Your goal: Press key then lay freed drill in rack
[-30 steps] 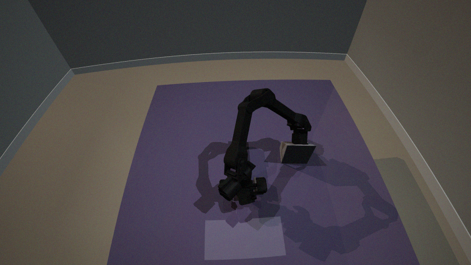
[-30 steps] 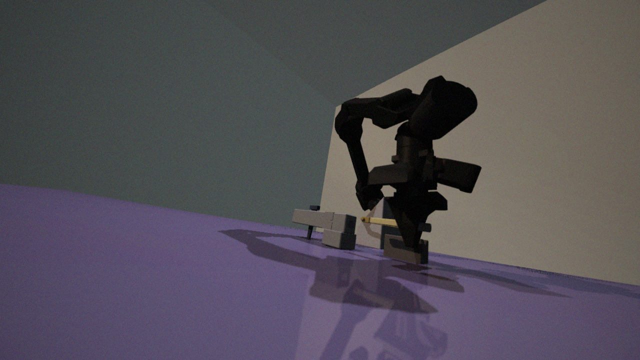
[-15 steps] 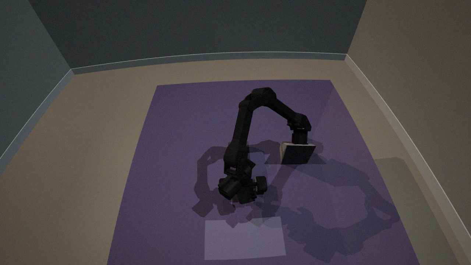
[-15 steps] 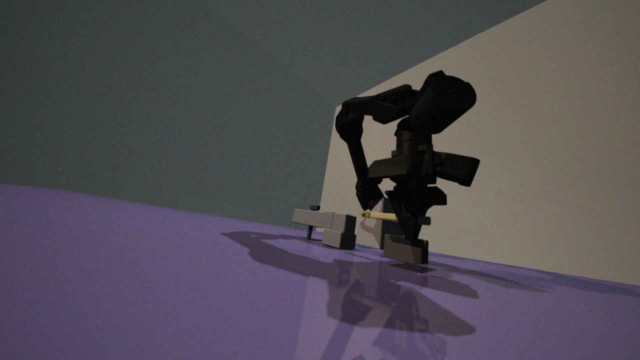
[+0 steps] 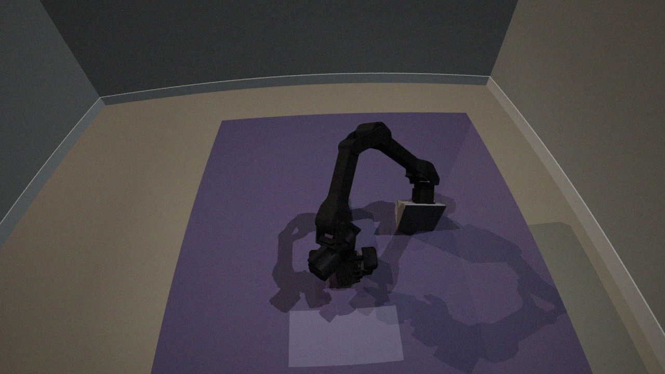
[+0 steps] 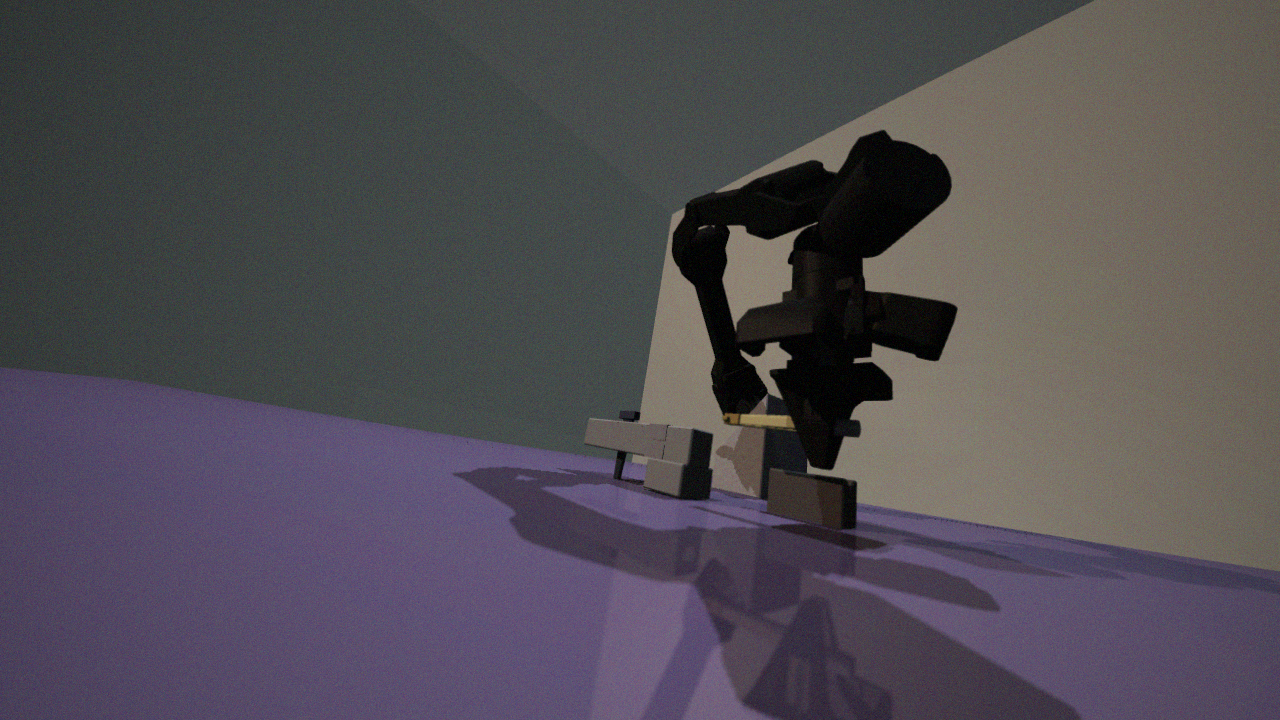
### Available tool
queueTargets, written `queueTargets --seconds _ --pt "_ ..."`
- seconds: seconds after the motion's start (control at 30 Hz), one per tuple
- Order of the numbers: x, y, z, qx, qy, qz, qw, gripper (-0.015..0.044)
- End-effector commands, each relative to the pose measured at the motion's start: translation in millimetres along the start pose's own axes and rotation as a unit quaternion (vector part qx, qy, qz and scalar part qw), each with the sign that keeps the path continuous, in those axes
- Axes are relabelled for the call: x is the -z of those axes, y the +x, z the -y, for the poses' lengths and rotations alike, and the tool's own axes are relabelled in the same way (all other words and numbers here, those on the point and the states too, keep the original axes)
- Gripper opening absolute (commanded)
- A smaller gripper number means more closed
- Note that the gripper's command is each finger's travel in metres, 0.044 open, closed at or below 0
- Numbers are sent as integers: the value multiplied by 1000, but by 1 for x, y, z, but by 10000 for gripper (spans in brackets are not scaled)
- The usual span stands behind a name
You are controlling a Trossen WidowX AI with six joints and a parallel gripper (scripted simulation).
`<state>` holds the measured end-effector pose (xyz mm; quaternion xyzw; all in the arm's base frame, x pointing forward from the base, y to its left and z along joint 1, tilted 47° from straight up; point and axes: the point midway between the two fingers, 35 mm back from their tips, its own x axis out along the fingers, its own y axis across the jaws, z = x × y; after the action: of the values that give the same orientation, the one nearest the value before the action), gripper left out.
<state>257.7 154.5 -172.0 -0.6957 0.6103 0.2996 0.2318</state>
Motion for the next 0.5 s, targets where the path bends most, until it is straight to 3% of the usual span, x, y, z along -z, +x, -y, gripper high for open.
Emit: queueTargets --seconds 0.0,0.47 --pt "0 -3 0 -1 1 1 1000 0" --pt "0 -12 -1 -1 1 1 1000 0"
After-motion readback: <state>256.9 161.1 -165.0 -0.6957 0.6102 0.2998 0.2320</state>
